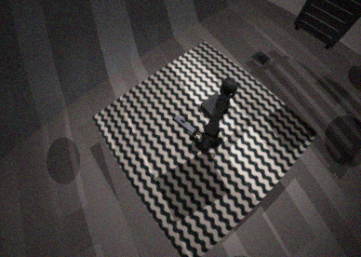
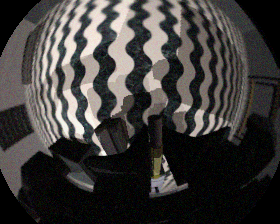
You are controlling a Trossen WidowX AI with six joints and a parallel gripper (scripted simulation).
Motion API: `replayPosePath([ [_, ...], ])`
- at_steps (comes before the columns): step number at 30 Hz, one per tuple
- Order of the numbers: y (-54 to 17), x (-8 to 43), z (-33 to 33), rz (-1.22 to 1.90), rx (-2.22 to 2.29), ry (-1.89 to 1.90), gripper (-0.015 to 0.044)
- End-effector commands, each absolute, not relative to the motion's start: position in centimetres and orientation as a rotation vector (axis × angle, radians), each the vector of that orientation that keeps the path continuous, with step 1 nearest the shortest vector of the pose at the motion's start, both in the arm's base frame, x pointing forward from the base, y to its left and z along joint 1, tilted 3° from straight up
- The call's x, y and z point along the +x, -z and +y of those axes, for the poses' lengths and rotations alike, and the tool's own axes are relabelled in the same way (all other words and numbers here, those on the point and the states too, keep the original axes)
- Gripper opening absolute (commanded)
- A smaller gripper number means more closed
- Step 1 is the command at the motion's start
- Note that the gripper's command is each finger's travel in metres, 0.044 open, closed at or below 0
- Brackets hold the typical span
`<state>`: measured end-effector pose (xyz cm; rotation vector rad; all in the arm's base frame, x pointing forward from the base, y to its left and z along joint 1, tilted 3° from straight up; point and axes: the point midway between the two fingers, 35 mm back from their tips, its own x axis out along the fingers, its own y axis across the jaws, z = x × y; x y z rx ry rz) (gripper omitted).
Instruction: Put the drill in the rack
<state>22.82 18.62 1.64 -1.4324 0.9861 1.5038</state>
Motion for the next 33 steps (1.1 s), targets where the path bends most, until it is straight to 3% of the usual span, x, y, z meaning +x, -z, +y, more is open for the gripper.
replayPosePath([
  [1,-2.0,22.8,18.7,0.977,-1.433,-1.507,0.0],
  [33,-3.3,22.9,18.8,0.977,-1.433,-1.507,0.0],
])
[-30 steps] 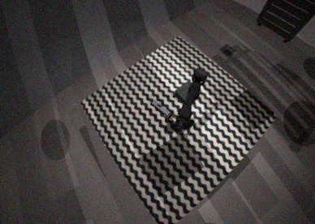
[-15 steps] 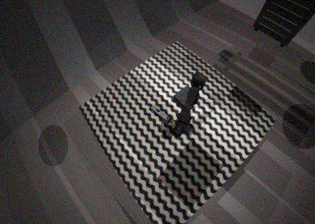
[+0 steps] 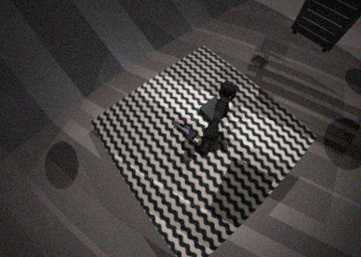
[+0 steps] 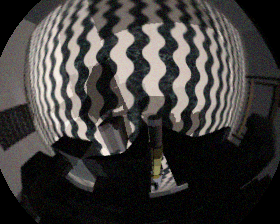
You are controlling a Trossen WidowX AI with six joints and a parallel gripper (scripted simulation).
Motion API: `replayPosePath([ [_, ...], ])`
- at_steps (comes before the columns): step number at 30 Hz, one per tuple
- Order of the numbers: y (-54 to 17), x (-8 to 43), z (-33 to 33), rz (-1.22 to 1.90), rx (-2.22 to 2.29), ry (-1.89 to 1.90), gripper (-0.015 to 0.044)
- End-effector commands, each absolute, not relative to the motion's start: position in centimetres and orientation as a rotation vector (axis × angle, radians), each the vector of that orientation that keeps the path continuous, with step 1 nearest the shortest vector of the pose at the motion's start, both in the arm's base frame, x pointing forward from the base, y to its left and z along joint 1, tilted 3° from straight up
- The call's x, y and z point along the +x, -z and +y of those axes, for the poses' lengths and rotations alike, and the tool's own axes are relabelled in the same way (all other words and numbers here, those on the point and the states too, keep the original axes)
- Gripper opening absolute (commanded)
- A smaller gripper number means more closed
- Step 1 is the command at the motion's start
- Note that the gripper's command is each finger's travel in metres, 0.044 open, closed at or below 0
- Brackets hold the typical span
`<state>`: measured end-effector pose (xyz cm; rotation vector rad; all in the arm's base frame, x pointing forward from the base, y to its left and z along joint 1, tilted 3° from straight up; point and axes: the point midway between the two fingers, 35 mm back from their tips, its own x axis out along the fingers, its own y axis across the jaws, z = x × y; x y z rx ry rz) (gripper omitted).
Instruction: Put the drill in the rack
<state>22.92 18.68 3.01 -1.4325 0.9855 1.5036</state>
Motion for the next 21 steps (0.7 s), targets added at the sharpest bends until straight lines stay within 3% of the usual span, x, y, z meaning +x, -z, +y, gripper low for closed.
replayPosePath([
  [1,-3.3,22.9,18.8,0.977,-1.433,-1.507,0.0],
  [21,-3.1,20.7,18.5,0.978,-1.432,-1.509,0.0],
])
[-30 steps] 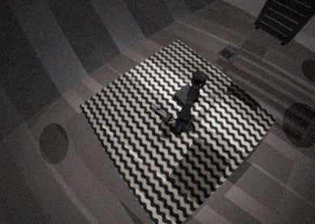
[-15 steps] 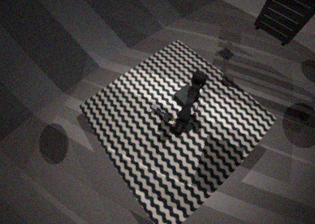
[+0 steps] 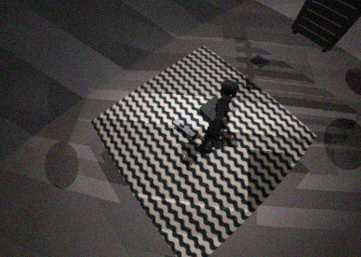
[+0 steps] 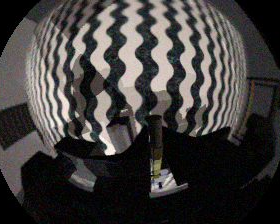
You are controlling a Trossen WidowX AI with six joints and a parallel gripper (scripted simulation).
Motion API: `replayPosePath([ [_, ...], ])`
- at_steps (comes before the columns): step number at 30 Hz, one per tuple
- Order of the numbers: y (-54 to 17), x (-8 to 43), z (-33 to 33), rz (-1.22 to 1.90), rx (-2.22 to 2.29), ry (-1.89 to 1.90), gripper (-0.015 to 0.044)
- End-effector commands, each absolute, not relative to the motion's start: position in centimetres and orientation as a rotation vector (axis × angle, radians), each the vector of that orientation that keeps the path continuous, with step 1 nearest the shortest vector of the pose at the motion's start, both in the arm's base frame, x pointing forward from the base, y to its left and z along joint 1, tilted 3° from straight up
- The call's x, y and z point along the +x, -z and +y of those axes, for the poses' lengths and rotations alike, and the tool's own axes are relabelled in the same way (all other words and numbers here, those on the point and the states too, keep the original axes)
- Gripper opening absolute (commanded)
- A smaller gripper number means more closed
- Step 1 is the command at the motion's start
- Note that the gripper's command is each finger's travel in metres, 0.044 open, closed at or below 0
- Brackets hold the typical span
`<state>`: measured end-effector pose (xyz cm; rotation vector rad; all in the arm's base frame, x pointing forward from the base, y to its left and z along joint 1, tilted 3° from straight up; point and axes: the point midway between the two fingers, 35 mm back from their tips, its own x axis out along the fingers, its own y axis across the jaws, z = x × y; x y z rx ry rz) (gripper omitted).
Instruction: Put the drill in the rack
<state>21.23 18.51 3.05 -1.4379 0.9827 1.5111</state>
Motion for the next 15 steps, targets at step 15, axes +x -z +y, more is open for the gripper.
replayPosePath([
  [15,-2.9,18.1,18.1,0.979,-1.431,-1.511,0.0],
])
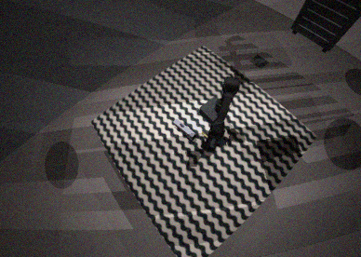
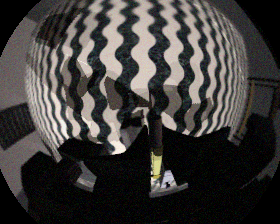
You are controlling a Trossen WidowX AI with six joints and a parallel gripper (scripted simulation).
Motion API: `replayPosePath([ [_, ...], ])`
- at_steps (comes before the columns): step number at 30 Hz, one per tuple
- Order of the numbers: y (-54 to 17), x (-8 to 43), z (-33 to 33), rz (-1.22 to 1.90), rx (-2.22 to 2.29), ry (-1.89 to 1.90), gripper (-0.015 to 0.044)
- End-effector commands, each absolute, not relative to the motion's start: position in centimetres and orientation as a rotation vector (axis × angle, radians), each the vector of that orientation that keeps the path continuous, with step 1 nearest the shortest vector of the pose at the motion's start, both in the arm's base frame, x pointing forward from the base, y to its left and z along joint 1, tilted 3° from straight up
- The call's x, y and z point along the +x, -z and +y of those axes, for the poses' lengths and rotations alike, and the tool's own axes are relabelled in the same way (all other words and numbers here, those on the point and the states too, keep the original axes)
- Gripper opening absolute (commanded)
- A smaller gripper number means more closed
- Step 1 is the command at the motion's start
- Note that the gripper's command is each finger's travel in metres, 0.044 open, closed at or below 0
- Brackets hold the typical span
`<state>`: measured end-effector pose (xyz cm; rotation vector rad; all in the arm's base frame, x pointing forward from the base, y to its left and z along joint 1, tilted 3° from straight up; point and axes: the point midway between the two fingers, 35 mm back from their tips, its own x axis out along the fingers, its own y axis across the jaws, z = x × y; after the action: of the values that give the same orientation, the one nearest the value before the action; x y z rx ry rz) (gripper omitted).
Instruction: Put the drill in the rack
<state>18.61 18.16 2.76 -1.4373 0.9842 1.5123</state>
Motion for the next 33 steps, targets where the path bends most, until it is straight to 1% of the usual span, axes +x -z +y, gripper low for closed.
replayPosePath([
  [1,-2.9,17.9,18.1,0.98,-1.431,-1.511,0.0],
  [17,-3.1,15.3,17.9,0.981,-1.429,-1.513,0.0],
  [33,-0.6,15.3,18.0,0.981,-1.429,-1.513,0.0],
])
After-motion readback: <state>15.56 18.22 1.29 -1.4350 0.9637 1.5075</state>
